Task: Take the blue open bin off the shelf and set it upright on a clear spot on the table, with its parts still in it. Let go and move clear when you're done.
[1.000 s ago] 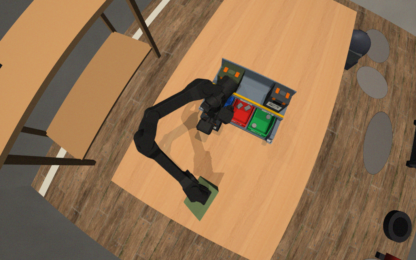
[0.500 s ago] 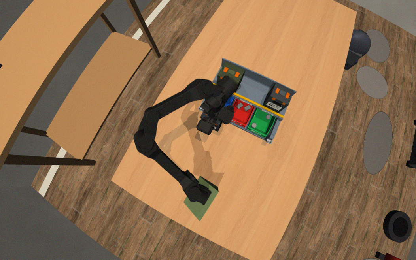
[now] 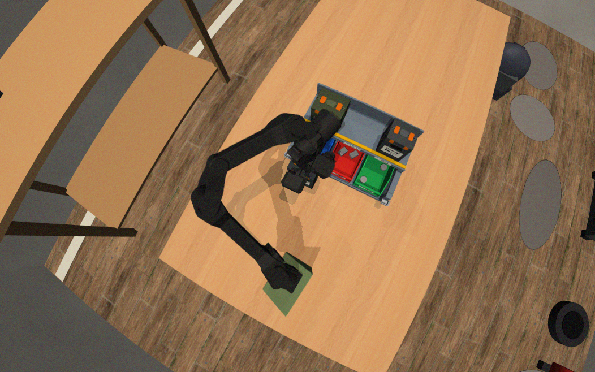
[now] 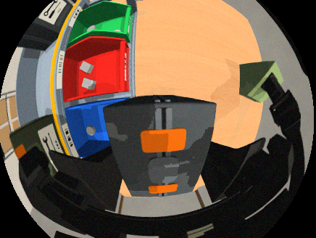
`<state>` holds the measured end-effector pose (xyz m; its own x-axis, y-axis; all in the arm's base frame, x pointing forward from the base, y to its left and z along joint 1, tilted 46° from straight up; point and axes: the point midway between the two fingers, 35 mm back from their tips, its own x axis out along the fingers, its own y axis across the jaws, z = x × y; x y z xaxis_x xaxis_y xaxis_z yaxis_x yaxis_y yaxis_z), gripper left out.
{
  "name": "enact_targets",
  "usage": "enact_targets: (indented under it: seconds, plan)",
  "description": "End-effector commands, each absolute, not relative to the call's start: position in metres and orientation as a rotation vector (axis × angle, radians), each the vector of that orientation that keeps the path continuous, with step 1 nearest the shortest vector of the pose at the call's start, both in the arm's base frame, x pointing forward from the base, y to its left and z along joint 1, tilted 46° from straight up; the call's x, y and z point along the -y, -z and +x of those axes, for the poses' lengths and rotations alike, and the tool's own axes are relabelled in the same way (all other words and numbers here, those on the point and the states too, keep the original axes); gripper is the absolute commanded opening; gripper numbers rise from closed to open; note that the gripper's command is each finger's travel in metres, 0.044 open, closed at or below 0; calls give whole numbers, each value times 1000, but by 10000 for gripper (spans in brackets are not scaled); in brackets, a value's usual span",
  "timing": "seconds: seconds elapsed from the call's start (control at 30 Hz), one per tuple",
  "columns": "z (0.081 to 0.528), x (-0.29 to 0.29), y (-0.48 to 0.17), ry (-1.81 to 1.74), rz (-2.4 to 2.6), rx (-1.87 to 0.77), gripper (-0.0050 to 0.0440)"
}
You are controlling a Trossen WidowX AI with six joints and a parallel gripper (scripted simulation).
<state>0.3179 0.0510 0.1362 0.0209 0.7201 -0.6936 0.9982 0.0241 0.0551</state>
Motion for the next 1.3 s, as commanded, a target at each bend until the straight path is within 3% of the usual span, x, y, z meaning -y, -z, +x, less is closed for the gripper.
enact_targets:
  seconds: [0.0, 1.27]
  plan:
    - [319, -47, -143, 634, 1759, -1726, 0]
    - [318, -43, -146, 634, 1770, -1710, 0]
